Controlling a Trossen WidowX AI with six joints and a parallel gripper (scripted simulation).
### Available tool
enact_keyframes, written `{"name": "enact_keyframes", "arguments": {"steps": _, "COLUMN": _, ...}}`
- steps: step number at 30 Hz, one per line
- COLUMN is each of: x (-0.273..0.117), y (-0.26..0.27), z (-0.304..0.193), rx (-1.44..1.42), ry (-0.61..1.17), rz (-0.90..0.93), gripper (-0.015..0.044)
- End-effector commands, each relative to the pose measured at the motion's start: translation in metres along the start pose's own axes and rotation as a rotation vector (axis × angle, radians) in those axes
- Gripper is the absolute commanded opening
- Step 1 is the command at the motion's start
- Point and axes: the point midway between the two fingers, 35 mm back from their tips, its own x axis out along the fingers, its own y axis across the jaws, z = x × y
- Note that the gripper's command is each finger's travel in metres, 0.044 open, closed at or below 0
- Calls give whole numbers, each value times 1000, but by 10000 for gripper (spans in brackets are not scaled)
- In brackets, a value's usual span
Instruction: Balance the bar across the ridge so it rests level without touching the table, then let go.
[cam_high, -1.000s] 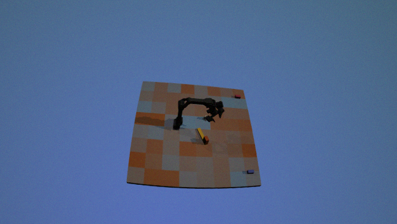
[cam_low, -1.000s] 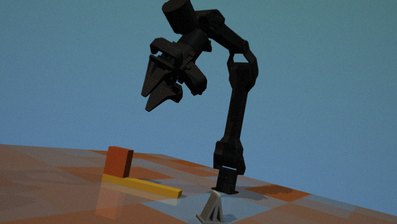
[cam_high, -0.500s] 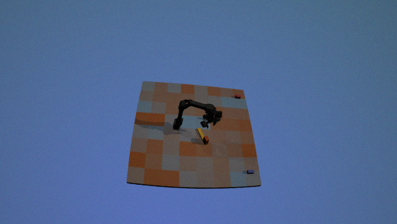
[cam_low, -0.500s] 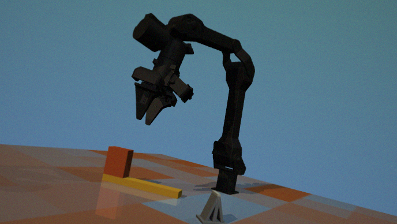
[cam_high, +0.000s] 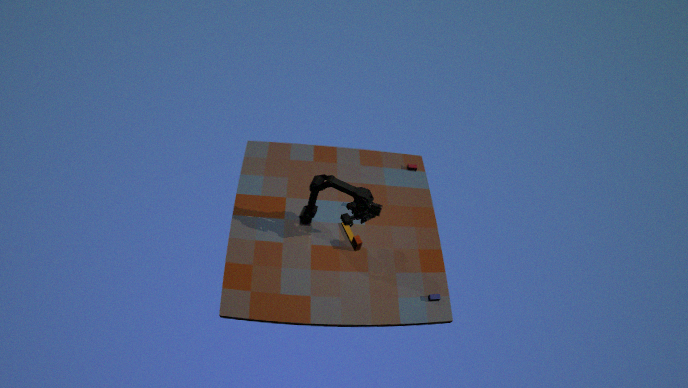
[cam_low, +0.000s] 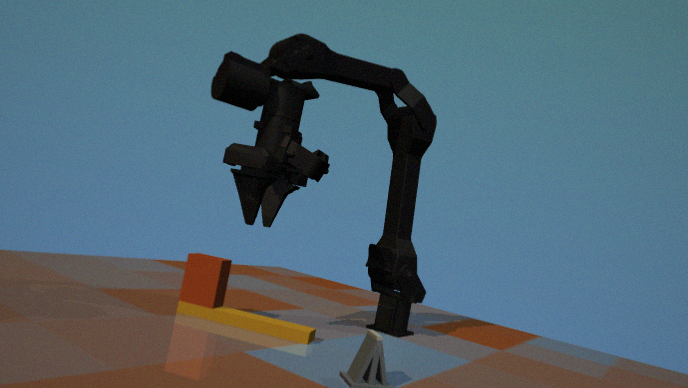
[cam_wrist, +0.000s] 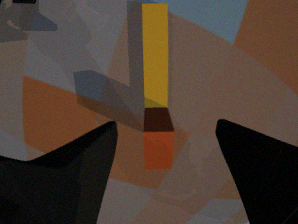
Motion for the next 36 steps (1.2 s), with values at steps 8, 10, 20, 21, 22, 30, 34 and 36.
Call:
{"name": "enact_keyframes", "arguments": {"steps": 8, "x": 60, "y": -3, "z": -3, "rx": -2, "ry": -8, "rz": 2, "gripper": 315}}
{"name": "enact_keyframes", "arguments": {"steps": 10, "x": 74, "y": -3, "z": -2, "rx": -2, "ry": -8, "rz": 2, "gripper": 315}}
{"name": "enact_keyframes", "arguments": {"steps": 20, "x": 111, "y": 2, "z": 2, "rx": -2, "ry": -8, "rz": 2, "gripper": 315}}
{"name": "enact_keyframes", "arguments": {"steps": 21, "x": 112, "y": 2, "z": 2, "rx": -2, "ry": -8, "rz": 2, "gripper": 315}}
{"name": "enact_keyframes", "arguments": {"steps": 22, "x": 113, "y": 2, "z": 2, "rx": -2, "ry": -8, "rz": 2, "gripper": 315}}
{"name": "enact_keyframes", "arguments": {"steps": 30, "x": 124, "y": 2, "z": 2, "rx": -2, "ry": -8, "rz": 2, "gripper": 315}}
{"name": "enact_keyframes", "arguments": {"steps": 34, "x": 131, "y": 2, "z": 2, "rx": -2, "ry": -8, "rz": 2, "gripper": 315}}
{"name": "enact_keyframes", "arguments": {"steps": 36, "x": 134, "y": 2, "z": 2, "rx": -2, "ry": -8, "rz": 2, "gripper": 315}}
